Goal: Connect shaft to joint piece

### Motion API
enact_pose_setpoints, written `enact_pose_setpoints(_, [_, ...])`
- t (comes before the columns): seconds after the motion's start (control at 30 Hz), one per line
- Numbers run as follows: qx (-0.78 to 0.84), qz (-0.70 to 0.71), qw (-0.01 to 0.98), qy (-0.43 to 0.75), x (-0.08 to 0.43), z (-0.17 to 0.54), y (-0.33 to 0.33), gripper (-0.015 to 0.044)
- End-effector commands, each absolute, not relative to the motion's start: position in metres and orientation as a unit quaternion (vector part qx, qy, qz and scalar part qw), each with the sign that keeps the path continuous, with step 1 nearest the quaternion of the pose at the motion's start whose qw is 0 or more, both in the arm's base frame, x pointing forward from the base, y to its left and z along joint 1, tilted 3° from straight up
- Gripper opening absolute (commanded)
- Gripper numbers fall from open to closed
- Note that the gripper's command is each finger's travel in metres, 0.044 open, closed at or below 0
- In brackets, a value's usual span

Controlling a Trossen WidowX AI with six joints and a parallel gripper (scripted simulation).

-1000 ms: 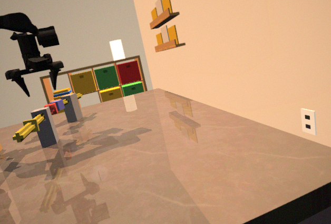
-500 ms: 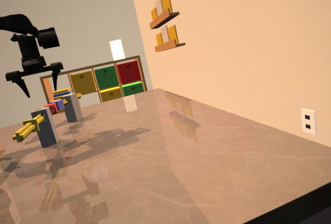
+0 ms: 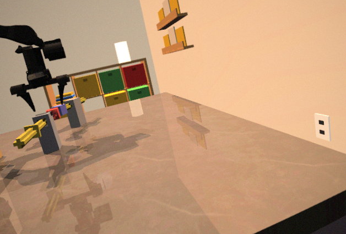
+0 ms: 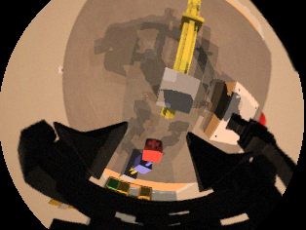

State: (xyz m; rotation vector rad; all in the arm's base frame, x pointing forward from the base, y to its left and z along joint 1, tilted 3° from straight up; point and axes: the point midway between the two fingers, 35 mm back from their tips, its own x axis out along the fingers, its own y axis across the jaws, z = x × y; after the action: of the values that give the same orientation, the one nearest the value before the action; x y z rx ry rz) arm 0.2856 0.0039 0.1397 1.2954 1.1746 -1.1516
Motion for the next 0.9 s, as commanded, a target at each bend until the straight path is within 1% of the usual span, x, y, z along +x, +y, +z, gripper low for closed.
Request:
enact_pose_setpoints(0.0, [0.539, -0.476, 0.498, 0.486, 0.287, 0.121, 0.006, 0.0440])
enact_pose_setpoints(0.2, [0.539, -0.476, 0.497, 0.486, 0.286, 0.097, 0.006, 0.0440])
enact_pose_setpoints(0.37, [0.539, -0.476, 0.497, 0.486, 0.286, 0.094, 0.009, 0.0440])
enact_pose_setpoints(0.87, [0.540, -0.474, 0.496, 0.488, 0.288, 0.096, 0.070, 0.0440])
